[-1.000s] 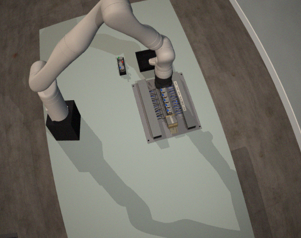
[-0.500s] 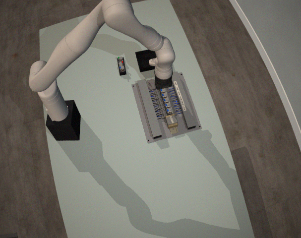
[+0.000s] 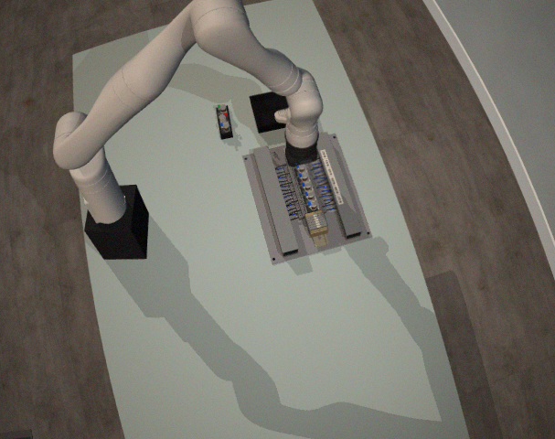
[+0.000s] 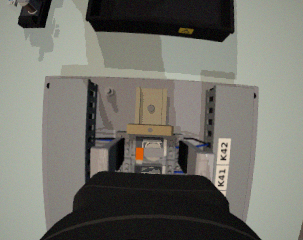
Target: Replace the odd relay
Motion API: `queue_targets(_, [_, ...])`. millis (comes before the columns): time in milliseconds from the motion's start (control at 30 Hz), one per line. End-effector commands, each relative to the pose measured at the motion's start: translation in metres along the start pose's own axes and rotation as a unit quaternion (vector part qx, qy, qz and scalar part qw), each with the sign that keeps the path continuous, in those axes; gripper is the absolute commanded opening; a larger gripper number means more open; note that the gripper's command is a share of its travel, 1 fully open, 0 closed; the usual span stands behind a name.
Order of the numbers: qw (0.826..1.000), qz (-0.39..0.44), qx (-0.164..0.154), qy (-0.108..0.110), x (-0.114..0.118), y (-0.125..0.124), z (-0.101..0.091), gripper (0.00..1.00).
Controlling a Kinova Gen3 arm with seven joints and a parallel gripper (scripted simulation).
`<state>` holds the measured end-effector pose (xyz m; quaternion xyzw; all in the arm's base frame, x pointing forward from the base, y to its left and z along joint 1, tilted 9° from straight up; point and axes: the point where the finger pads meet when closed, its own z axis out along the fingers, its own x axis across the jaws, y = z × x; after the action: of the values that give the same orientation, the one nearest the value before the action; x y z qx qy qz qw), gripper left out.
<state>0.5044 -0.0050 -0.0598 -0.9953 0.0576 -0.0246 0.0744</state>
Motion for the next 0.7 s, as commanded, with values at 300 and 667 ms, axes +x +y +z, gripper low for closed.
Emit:
queue_targets(300, [1.0, 0.0, 0.0, -0.001, -0.001, 0.0, 0.008, 1.0])
queue_targets(667, [1.0, 0.0, 0.0, -0.001, -0.002, 0.0, 0.014, 1.0])
